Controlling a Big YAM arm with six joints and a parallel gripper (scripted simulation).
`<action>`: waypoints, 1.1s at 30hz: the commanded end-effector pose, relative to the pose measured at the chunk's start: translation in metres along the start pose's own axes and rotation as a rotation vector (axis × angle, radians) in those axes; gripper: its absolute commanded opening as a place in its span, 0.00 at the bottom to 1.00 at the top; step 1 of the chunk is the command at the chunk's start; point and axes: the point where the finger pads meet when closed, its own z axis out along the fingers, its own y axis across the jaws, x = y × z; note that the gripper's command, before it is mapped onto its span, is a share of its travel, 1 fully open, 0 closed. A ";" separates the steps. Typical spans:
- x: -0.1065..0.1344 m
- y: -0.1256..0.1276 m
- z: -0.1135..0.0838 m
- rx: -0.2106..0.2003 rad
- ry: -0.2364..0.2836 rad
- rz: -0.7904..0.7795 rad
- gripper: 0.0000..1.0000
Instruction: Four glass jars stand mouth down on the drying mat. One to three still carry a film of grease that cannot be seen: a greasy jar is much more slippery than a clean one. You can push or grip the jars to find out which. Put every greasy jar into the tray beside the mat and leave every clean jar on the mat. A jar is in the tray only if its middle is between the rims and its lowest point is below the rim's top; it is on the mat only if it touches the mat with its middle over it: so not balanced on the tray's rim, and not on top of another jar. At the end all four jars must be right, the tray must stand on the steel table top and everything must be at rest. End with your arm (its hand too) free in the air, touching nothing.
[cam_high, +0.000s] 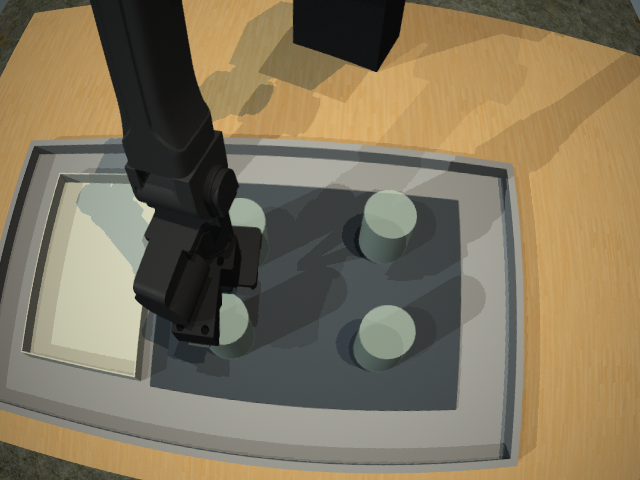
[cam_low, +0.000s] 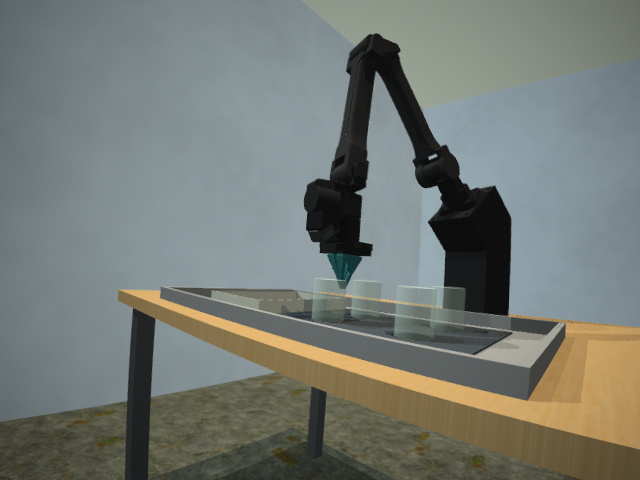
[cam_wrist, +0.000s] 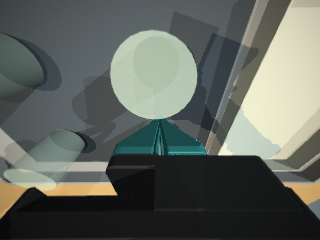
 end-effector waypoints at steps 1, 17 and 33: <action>-0.005 0.000 0.006 -0.001 0.008 0.000 0.00; -0.007 0.000 0.006 -0.001 0.008 0.000 0.00; -0.009 0.000 0.006 -0.001 0.008 0.000 0.00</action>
